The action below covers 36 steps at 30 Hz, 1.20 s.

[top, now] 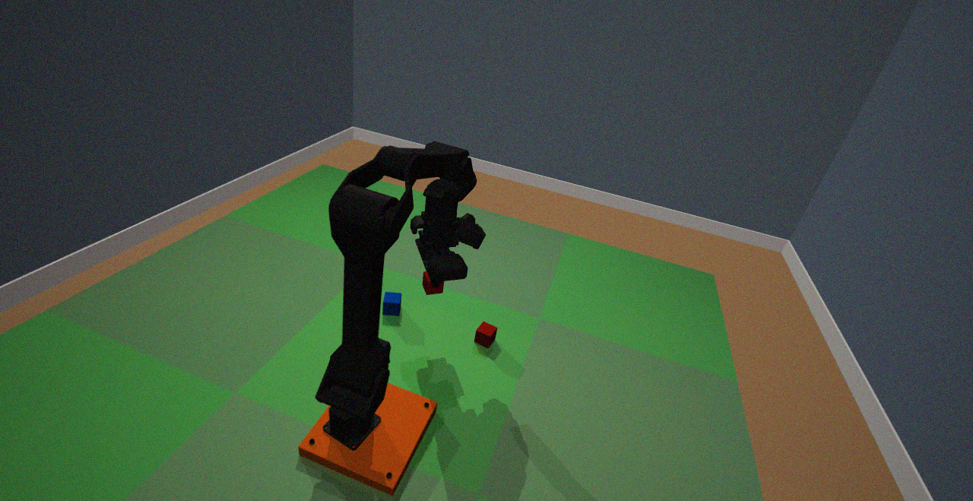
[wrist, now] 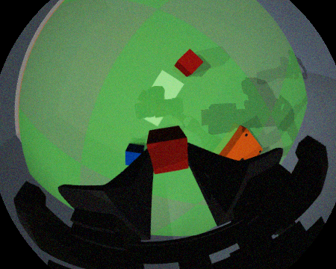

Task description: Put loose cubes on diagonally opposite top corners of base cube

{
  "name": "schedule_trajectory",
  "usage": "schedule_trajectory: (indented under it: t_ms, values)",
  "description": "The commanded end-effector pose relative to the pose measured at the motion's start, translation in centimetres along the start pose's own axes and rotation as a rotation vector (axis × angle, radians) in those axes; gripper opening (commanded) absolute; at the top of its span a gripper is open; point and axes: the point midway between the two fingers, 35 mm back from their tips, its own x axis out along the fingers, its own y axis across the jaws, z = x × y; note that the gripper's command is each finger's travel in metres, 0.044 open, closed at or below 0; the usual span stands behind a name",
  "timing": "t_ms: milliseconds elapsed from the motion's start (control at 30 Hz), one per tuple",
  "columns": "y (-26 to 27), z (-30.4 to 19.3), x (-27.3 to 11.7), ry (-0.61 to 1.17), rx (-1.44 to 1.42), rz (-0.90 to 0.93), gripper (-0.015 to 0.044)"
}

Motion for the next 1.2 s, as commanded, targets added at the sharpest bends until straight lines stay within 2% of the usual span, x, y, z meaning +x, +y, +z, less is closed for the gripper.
schedule_trajectory:
  t_ms: [0, 1167]
  values:
    - [0.7, -0.3, 0.3, 0.000, -0.144, 0.000, 0.0105]
    - [6.9, -5.2, 2.7, 0.000, -1.592, 0.008, 0.0105]
